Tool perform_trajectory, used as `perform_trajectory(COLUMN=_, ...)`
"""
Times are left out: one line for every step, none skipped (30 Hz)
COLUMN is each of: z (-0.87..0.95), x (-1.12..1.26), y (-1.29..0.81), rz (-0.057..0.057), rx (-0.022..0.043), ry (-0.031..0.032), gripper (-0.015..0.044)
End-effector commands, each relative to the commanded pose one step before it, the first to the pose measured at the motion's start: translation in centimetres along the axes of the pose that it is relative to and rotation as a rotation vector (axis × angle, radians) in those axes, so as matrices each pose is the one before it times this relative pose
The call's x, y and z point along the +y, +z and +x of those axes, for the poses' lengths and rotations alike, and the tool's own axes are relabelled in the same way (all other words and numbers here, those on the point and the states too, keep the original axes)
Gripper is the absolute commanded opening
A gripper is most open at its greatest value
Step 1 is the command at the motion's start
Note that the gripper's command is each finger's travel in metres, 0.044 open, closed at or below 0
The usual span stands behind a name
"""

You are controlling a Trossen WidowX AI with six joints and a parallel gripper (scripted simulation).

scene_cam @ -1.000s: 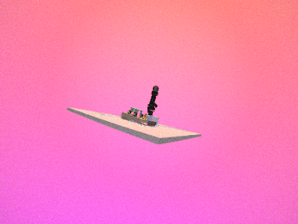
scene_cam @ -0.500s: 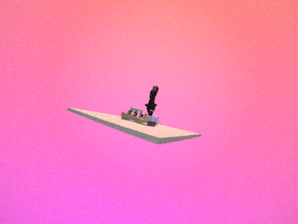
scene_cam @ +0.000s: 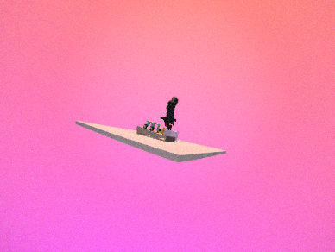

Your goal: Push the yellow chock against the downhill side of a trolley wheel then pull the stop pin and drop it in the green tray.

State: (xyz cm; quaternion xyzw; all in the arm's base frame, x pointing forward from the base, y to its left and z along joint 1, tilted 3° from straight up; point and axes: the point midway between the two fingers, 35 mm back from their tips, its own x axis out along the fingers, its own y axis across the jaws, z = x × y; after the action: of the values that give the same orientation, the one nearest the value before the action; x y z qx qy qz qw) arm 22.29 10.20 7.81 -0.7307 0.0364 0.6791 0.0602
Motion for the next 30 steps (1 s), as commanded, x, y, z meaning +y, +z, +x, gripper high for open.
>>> perform_trajectory(z=0.161, x=0.099, y=0.216, rz=-0.0694, rx=-0.00862, ry=-0.01315, gripper=0.0)
perform_trajectory(z=0.0, x=0.0, y=0.0, rz=0.0, rx=0.0, ry=0.0, gripper=0.0)
perform_trajectory(z=0.0, x=0.0, y=0.0, rz=0.0, rx=0.0, ry=0.0, gripper=0.0)
perform_trajectory(z=0.0, x=0.0, y=0.0, rz=0.0, rx=0.0, ry=0.0, gripper=0.0)
perform_trajectory(z=0.0, x=0.0, y=0.0, rz=0.0, rx=0.0, ry=0.0, gripper=0.0)
perform_trajectory(z=0.0, x=0.0, y=0.0, rz=0.0, rx=0.0, ry=0.0, gripper=0.0)
perform_trajectory(z=0.04, x=0.0, y=0.047, rz=0.0, rx=-0.00007, ry=0.00002, gripper=0.0)
perform_trajectory(z=0.121, x=0.002, y=0.14, rz=0.0, rx=-0.00021, ry=0.00005, gripper=0.0)
perform_trajectory(z=0.164, x=0.004, y=0.19, rz=0.0, rx=-0.00028, ry=0.00007, gripper=0.0)
perform_trajectory(z=0.248, x=0.009, y=0.289, rz=0.0, rx=-0.00043, ry=0.0001, gripper=0.0)
perform_trajectory(z=0.233, x=0.008, y=0.27, rz=0.0, rx=-0.00039, ry=0.00009, gripper=0.0)
perform_trajectory(z=0.237, x=0.012, y=0.275, rz=0.0, rx=-0.00039, ry=0.0001, gripper=0.0)
perform_trajectory(z=0.228, x=0.012, y=0.268, rz=0.0, rx=-0.00035, ry=0.00007, gripper=0.0)
perform_trajectory(z=0.229, x=0.016, y=0.27, rz=0.0, rx=-0.00035, ry=0.00007, gripper=0.0)
perform_trajectory(z=0.22, x=0.019, y=0.266, rz=0.0, rx=-0.00031, ry=0.00004, gripper=0.0)
perform_trajectory(z=0.174, x=0.017, y=0.211, rz=0.0, rx=-0.00024, ry=0.00004, gripper=0.0)
perform_trajectory(z=0.104, x=0.011, y=0.127, rz=0.0, rx=-0.00014, ry=0.00002, gripper=0.0)
perform_trajectory(z=0.035, x=0.004, y=0.042, rz=0.0, rx=-0.00005, ry=0.00001, gripper=0.0)
perform_trajectory(z=0.0, x=0.0, y=0.0, rz=0.0, rx=0.0, ry=0.0, gripper=0.0)
perform_trajectory(z=0.0, x=0.0, y=0.0, rz=0.0, rx=0.0, ry=0.0, gripper=0.0)
perform_trajectory(z=0.0, x=0.0, y=0.0, rz=0.0, rx=0.0, ry=0.0, gripper=0.0)
perform_trajectory(z=0.043, x=-0.008, y=-0.006, rz=0.0002, rx=-0.00033, ry=-0.00409, gripper=0.0)
perform_trajectory(z=0.128, x=-0.023, y=-0.017, rz=0.0005, rx=-0.00088, ry=-0.01227, gripper=0.0)
perform_trajectory(z=0.176, x=-0.033, y=-0.024, rz=0.0005, rx=-0.00088, ry=-0.01649, gripper=0.0)
perform_trajectory(z=0.251, x=-0.044, y=-0.038, rz=0.0006, rx=-0.00076, ry=-0.02444, gripper=0.0)
perform_trajectory(z=0.293, x=-0.076, y=-0.051, rz=0.0003, rx=0.00005, ry=-0.0259, gripper=0.0)
perform_trajectory(z=0.284, x=-0.067, y=-0.053, rz=0.0, rx=0.0007, ry=-0.02616, gripper=0.0)
perform_trajectory(z=0.319, x=-0.104, y=-0.057, rz=-0.0002, rx=0.0011, ry=-0.02006, gripper=0.0)
perform_trajectory(z=0.3, x=-0.091, y=-0.052, rz=-0.0004, rx=0.0013, ry=-0.01932, gripper=0.0)
perform_trajectory(z=0.368, x=-0.113, y=-0.046, rz=-0.0003, rx=0.00088, ry=-0.01085, gripper=0.0)
